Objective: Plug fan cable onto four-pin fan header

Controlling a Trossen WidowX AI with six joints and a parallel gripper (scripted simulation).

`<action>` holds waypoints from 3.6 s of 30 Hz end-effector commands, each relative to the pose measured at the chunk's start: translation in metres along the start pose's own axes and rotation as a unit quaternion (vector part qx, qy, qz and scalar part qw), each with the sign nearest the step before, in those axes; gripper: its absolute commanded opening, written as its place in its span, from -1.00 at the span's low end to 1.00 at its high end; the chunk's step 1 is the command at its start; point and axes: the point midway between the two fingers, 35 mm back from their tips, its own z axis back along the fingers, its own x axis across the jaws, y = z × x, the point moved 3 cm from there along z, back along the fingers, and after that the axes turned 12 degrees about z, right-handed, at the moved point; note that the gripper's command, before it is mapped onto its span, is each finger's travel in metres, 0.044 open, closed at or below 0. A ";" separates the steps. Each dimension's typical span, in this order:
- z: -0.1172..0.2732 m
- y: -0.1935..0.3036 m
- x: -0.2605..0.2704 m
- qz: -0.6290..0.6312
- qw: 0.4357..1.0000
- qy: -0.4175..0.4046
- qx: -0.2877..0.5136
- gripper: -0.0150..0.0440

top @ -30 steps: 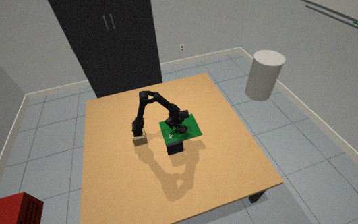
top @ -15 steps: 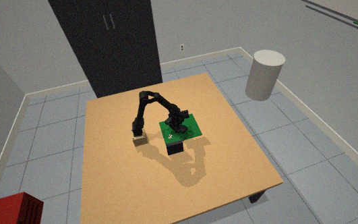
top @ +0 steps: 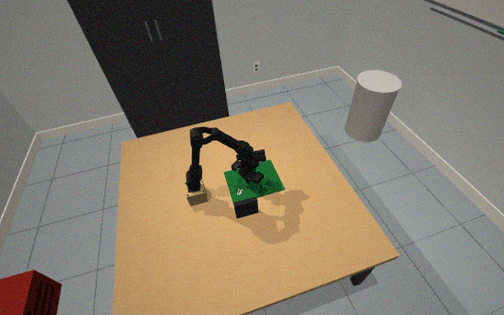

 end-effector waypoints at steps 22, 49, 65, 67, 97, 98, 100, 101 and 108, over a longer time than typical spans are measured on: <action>0.011 0.013 0.004 -0.312 0.950 -0.001 -0.001 -0.49; 0.011 0.034 0.013 -0.706 0.708 -0.001 0.000 -0.49; 0.010 0.045 0.020 -0.872 0.489 -0.001 0.001 -0.49; 0.010 0.047 0.021 -0.889 0.458 -0.001 0.001 -0.49; 0.010 0.054 0.030 -0.982 0.188 0.000 0.001 -0.49; 0.010 0.054 0.030 -0.982 0.188 0.000 0.001 -0.49; 0.010 0.054 0.030 -0.982 0.188 0.000 0.001 -0.49; 0.010 0.054 0.030 -0.982 0.188 0.000 0.001 -0.49; 0.010 0.053 0.030 -0.982 0.189 0.000 0.001 -0.49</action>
